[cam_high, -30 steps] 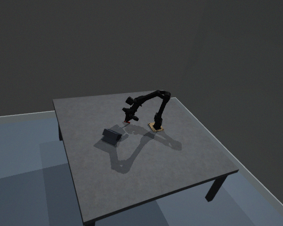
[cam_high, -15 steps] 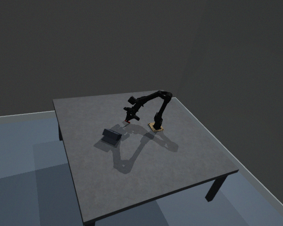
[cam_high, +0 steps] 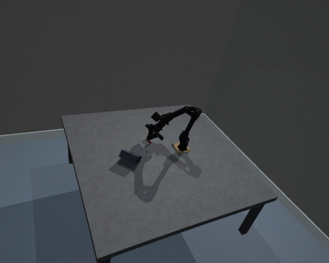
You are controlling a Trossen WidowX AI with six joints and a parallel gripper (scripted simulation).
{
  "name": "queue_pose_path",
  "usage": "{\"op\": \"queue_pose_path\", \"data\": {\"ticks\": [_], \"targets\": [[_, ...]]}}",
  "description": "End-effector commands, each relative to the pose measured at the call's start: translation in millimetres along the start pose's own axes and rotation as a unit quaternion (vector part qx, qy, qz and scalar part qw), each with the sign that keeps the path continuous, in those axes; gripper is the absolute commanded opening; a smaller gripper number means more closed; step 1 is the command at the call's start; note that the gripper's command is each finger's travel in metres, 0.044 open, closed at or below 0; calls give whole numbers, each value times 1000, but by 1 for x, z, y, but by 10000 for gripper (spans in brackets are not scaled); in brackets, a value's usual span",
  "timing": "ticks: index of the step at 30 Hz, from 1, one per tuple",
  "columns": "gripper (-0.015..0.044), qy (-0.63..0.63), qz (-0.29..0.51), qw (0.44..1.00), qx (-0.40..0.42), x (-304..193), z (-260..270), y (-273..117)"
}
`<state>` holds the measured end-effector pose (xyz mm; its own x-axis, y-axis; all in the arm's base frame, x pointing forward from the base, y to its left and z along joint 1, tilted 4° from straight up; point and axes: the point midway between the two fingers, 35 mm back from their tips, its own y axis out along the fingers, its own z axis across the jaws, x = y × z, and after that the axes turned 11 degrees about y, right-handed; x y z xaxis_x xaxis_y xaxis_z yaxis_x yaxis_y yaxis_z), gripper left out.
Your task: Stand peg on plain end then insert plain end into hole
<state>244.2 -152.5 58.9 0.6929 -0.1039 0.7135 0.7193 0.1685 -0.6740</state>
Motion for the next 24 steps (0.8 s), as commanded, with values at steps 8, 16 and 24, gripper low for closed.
{"op": "queue_pose_path", "data": {"ticks": [8, 16, 24], "targets": [[49, -3, -52, 999, 10, -3, 0, -7], [49, -3, -86, 996, 17, -6, -1, -11], [49, -3, -119, 993, 23, -10, -2, -15]]}}
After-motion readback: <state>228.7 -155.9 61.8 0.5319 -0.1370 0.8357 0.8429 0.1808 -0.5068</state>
